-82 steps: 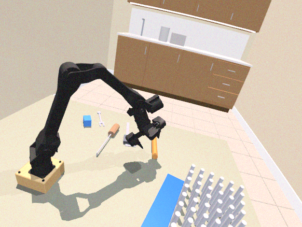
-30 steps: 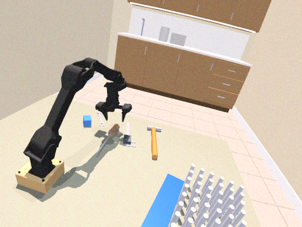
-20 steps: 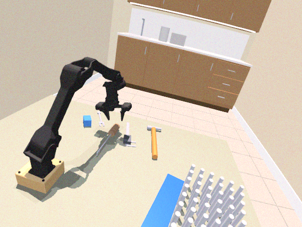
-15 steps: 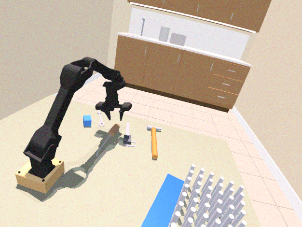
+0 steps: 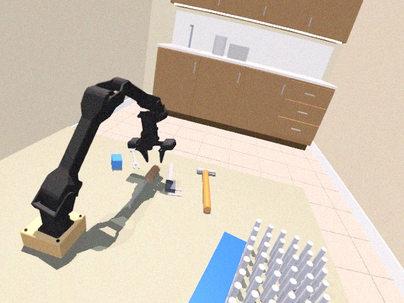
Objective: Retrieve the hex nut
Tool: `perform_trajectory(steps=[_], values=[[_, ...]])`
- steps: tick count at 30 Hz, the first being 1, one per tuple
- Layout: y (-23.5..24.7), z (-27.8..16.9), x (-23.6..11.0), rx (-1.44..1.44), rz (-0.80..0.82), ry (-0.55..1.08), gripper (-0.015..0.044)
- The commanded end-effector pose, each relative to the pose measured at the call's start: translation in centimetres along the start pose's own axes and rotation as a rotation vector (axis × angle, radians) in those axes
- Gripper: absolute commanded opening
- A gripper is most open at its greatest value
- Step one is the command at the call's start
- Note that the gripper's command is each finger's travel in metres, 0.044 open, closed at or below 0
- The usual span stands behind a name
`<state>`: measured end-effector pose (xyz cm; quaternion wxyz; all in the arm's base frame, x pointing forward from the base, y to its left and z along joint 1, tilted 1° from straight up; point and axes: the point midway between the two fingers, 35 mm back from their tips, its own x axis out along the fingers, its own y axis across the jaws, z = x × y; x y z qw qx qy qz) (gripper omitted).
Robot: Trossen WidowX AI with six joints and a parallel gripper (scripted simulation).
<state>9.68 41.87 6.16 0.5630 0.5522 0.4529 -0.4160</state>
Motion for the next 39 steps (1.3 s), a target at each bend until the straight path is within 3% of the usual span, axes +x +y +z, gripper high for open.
perform_trajectory(steps=[1, 36, 39], values=[[-0.1, -0.1, 0.6, 0.006, 0.004, 0.002, 0.028], [-1.5, 0.1, 5.9, 0.006, 0.003, 0.001, 0.028], [-1.5, 0.1, 5.9, 0.006, 0.003, 0.001, 0.0201]])
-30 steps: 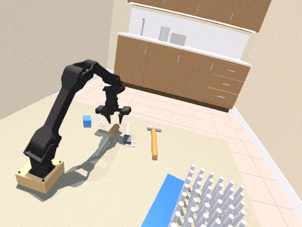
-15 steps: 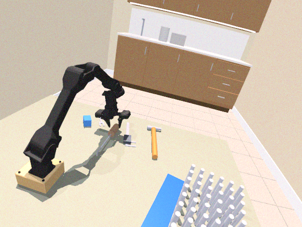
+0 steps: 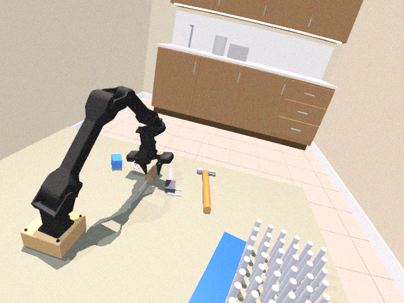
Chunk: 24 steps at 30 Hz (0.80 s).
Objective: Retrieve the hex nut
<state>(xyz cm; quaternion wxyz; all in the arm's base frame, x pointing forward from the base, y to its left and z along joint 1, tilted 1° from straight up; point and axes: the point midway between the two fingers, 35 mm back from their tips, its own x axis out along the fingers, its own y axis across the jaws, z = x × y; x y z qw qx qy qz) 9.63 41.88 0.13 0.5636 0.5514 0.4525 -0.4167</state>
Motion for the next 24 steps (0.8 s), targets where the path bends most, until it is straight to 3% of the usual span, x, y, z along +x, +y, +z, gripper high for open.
perform_trajectory(steps=[1, 8, 14, 18, 24], values=[[0.0, -0.1, 0.1, 0.007, 0.004, 0.004, 0.0195], [0.0, -0.1, 0.1, 0.007, 0.004, 0.004, 0.0148], [0.9, -0.2, -3.2, 0.004, 0.003, 0.003, 0.0], [1.4, 0.0, -5.7, 0.002, 0.003, 0.003, 0.0], [1.4, 0.0, -5.8, -0.001, 0.003, 0.003, 0.0]])
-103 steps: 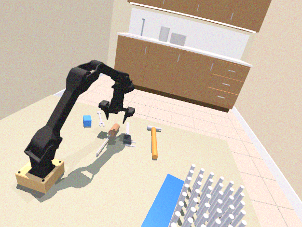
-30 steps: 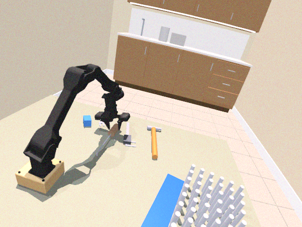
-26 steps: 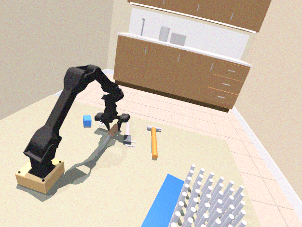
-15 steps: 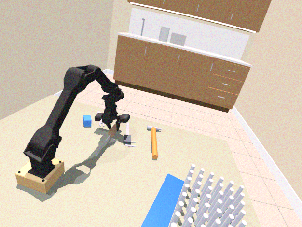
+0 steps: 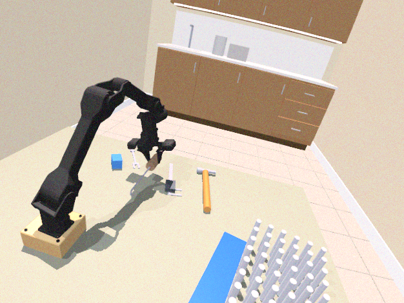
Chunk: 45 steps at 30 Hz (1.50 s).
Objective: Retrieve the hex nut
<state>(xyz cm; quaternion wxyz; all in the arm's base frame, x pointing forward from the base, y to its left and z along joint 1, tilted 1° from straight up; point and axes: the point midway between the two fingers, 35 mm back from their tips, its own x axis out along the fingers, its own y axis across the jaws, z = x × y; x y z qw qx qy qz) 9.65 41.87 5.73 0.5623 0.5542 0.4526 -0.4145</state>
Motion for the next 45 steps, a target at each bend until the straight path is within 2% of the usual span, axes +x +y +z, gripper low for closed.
perform_trajectory(steps=[1, 34, 45], values=[[0.0, 0.2, -0.4, -0.011, -0.001, -0.001, 0.0], [-2.2, 7.8, -0.2, -0.5, -0.004, 0.116, 0.0], [-2.3, 7.9, 0.3, -0.509, -0.004, 0.117, 0.0]])
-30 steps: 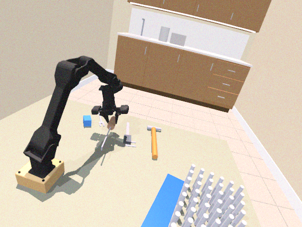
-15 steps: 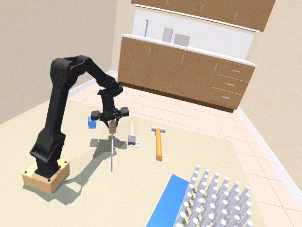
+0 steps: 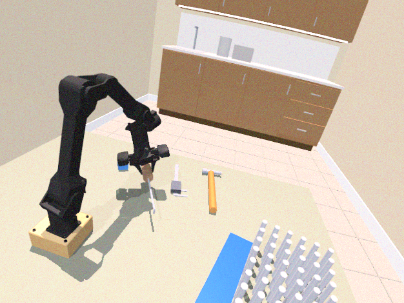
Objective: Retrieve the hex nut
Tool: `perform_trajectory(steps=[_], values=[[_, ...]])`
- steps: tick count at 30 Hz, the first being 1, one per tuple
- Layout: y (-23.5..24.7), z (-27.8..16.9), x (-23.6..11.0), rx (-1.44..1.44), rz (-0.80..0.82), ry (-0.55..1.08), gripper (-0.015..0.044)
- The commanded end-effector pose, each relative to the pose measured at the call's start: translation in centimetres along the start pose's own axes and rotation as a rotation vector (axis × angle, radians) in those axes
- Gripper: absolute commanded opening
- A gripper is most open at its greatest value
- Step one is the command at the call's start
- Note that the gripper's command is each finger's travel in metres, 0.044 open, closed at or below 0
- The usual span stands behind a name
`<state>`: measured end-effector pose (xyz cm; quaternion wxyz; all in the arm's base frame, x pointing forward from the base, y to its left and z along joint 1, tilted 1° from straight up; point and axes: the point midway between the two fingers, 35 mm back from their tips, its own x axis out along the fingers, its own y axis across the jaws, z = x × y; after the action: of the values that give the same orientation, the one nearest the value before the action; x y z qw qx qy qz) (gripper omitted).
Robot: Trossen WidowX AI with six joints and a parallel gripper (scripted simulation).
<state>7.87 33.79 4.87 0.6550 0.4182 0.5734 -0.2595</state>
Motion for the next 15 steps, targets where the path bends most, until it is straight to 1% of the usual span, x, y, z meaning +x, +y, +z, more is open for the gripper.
perform_trajectory(steps=[1, 15], values=[[-0.1, -0.1, 0.4, -0.007, 0.002, 0.005, 0.0], [-0.5, -0.2, 2.6, -0.005, 0.001, 0.003, 0.0]])
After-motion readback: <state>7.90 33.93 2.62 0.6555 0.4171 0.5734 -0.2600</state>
